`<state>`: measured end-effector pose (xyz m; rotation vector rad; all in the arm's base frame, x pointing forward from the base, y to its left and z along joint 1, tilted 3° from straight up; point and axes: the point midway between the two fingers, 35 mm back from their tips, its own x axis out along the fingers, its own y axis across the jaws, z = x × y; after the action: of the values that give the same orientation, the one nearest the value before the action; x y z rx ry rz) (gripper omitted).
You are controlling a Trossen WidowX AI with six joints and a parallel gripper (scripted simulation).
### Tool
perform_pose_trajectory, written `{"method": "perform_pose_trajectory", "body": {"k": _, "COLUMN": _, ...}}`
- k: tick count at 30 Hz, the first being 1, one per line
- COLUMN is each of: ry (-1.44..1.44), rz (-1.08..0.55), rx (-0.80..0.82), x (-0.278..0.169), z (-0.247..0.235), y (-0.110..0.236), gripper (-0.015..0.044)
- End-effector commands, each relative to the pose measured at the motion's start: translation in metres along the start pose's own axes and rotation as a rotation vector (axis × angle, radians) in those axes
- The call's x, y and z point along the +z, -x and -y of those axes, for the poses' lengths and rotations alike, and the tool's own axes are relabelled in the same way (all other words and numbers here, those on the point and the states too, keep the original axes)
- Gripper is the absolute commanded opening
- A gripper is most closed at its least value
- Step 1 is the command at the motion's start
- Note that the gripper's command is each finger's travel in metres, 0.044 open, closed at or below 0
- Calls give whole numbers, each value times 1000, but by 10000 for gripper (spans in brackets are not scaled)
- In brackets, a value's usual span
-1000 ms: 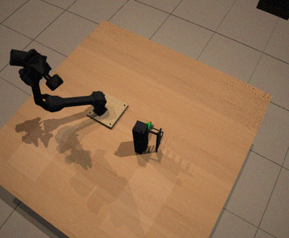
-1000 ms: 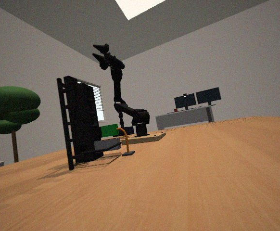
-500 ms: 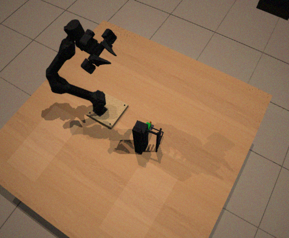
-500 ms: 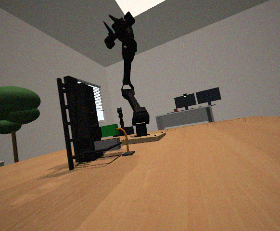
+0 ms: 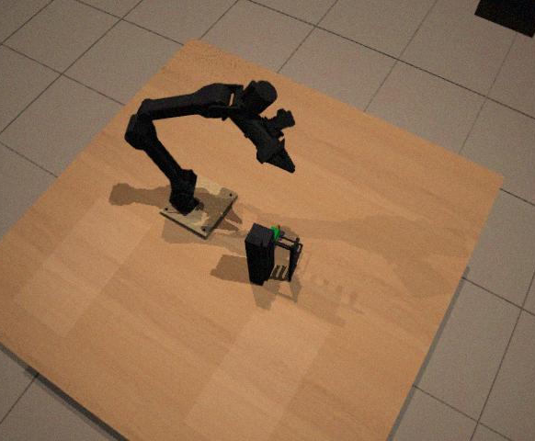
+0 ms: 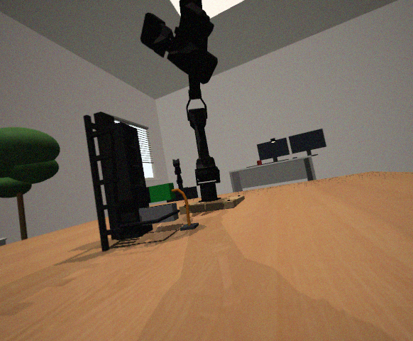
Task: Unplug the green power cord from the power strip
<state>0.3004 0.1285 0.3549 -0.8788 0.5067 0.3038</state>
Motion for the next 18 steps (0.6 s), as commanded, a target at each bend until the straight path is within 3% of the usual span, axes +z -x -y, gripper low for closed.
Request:
{"method": "perform_pose_trajectory", "body": {"k": 1, "ry": 258, "rz": -123, "rx": 187, "x": -24, "z": -36, "y": -47, "gripper": 160}}
{"method": "perform_pose_trajectory", "body": {"k": 7, "ry": 601, "rz": -234, "rx": 566, "x": -77, "z": -95, "y": -102, "gripper": 160}}
{"method": "perform_pose_trajectory", "body": {"k": 12, "ry": 807, "rz": -215, "rx": 976, "x": -134, "z": -147, "y": -127, "gripper": 160}}
{"method": "perform_pose_trajectory", "body": {"k": 18, "ry": 825, "rz": -202, "rx": 1033, "x": -141, "z": -153, "y": -128, "gripper": 160}}
